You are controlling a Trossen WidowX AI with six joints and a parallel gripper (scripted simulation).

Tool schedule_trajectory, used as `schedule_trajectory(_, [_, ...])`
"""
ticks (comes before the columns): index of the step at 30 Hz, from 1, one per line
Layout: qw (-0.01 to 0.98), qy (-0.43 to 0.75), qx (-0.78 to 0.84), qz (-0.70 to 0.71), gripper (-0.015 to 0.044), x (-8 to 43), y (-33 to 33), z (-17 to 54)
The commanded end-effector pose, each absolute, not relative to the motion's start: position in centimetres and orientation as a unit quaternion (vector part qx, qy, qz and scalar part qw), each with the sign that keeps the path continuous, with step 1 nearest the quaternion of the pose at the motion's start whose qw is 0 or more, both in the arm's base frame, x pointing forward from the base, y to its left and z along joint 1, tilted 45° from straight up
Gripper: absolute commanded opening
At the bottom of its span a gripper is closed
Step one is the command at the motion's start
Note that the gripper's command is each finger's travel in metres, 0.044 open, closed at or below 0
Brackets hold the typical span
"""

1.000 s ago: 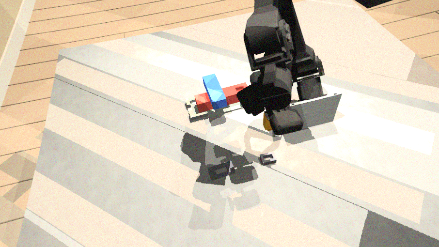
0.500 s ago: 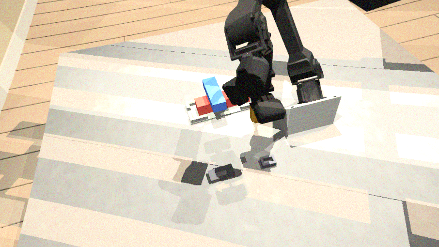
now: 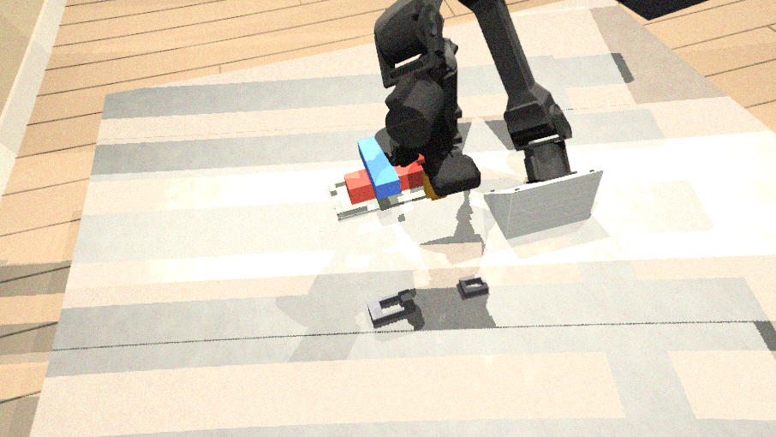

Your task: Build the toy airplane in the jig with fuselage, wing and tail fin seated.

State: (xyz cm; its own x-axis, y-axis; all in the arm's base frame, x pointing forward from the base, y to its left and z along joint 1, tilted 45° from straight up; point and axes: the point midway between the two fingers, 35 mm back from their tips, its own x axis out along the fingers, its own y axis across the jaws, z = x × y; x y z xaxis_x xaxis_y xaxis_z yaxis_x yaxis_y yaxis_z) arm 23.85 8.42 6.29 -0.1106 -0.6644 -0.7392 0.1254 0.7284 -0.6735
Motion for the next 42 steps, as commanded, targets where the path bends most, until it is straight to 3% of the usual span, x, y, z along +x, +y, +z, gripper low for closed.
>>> schedule_trajectory(1, [0.637,0.677,-0.203,-0.308,0.0000,23.8,7.4,7.0])
schedule_trajectory(42, [0.631,0.677,-0.218,-0.308,0.0000,20.7,-3.5,13.5])
